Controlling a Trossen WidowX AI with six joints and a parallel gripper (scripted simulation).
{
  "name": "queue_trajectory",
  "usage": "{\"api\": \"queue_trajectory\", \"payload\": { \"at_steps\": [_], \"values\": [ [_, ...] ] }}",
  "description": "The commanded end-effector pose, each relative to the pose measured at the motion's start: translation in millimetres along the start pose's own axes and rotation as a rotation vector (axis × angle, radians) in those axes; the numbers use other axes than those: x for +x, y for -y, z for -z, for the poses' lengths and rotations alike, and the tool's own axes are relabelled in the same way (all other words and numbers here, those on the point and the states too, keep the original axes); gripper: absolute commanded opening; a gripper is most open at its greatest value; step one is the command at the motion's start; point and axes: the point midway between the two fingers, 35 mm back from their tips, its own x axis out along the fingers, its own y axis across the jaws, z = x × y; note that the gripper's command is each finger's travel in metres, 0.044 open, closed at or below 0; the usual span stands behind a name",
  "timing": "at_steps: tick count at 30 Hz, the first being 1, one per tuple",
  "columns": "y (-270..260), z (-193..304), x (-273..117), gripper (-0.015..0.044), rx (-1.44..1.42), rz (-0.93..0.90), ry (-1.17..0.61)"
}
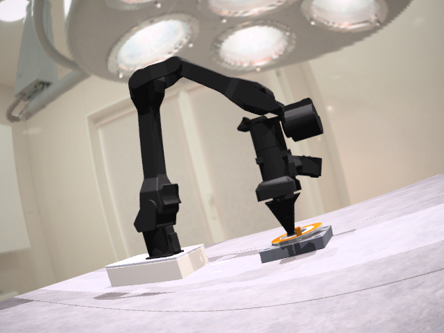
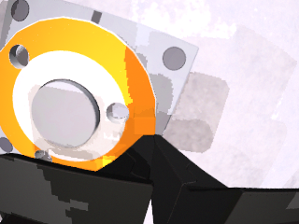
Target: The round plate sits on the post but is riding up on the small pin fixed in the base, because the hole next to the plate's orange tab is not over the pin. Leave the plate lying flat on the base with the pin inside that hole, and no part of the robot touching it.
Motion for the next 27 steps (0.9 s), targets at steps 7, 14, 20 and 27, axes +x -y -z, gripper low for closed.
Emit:
{"api": "queue_trajectory", "payload": {
  "at_steps": [7,14,20,27],
  "values": [
    [-1,-15,-1,0.0000,-0.005,-0.004,0.005],
    [-4,-24,-2,0.0000,-0.005,-0.004,0.006],
    [-8,-31,-4,0.0000,-0.005,-0.005,0.007],
    [-14,-40,-5,0.0000,-0.004,-0.005,0.007]
  ]
}}
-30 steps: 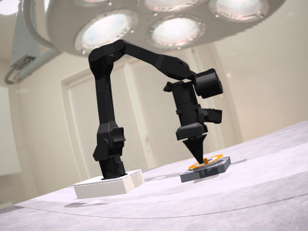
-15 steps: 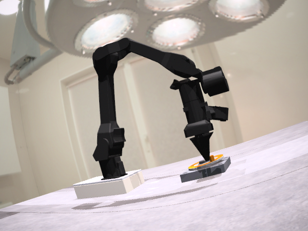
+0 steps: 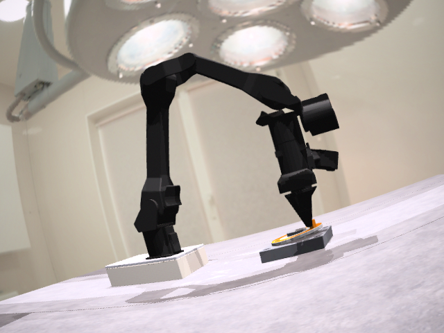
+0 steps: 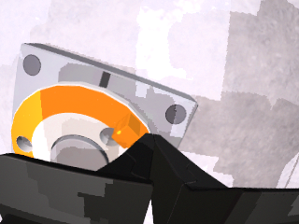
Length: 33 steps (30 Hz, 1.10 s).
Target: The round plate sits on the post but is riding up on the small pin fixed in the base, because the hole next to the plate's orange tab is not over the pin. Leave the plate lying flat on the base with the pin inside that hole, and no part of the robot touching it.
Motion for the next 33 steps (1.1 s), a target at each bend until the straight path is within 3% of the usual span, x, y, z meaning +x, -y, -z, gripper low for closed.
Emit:
{"api": "queue_trajectory", "payload": {
  "at_steps": [1,24,33],
  "values": [
    [-5,-6,-2,0.0000,0.003,-0.004,0.003],
    [-22,-19,-2,0.0000,0.003,-0.005,0.004],
    [-21,-15,-45,0.0000,0.003,-0.005,0.003]
  ]
}}
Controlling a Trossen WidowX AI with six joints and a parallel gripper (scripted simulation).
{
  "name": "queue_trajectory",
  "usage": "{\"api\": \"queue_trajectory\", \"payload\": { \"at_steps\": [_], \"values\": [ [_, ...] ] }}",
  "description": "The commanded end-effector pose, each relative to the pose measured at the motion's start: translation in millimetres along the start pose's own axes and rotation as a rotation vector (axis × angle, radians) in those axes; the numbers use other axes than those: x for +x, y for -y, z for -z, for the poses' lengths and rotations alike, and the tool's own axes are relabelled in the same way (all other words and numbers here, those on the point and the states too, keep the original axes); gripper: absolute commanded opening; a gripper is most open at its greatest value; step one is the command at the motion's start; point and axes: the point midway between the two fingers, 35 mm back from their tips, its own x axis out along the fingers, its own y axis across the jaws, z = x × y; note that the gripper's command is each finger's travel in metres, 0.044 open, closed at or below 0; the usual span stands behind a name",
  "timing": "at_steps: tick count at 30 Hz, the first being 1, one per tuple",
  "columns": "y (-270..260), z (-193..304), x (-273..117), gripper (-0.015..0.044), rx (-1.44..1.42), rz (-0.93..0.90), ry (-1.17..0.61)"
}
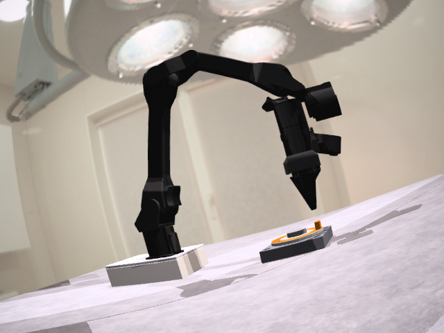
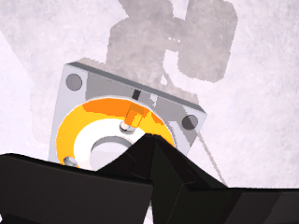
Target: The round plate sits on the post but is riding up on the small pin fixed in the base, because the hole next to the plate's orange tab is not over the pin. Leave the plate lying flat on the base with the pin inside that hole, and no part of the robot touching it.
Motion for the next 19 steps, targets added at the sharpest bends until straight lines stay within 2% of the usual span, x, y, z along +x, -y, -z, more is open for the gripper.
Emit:
{"api": "queue_trajectory", "payload": {
  "at_steps": [1,19],
  "values": [
    [0.2,0.5,-18.0,0.0000,0.004,-0.003,0.010],
    [0.3,-0.5,-9.3,0.0000,0.001,0.001,0.010]
  ]
}}
